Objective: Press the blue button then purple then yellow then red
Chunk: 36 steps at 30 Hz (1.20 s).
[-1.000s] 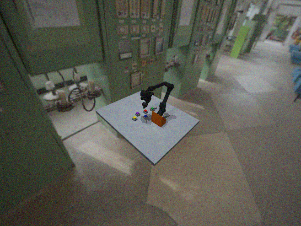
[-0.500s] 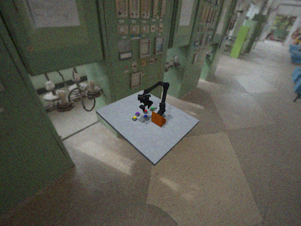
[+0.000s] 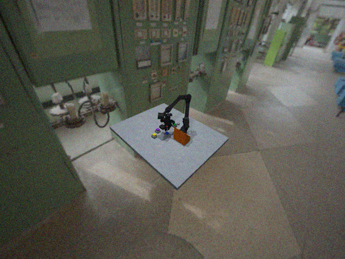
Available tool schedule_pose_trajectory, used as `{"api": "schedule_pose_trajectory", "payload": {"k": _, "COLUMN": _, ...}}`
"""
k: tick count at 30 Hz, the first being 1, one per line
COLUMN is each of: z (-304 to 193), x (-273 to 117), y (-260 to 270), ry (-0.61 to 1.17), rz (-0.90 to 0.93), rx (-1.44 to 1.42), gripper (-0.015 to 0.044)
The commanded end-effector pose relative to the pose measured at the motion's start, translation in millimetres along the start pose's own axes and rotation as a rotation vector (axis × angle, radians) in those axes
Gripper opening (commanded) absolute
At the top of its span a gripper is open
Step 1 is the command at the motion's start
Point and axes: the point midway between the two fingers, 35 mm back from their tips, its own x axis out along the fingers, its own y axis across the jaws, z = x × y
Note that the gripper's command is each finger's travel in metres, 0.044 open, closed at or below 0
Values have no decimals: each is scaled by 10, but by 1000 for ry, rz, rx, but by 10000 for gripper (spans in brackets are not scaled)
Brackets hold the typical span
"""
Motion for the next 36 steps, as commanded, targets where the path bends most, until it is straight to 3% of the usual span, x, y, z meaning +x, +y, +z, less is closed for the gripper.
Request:
{"api": "schedule_pose_trajectory", "payload": {"k": 1, "z": -7, "x": 29, "y": -7, "ry": -2, "rz": -5, "rx": -9, "gripper": 20}}
{"api": "schedule_pose_trajectory", "payload": {"k": 36, "z": -8, "x": 363, "y": -15, "ry": -2, "rz": -7, "rx": -9, "gripper": 20}}
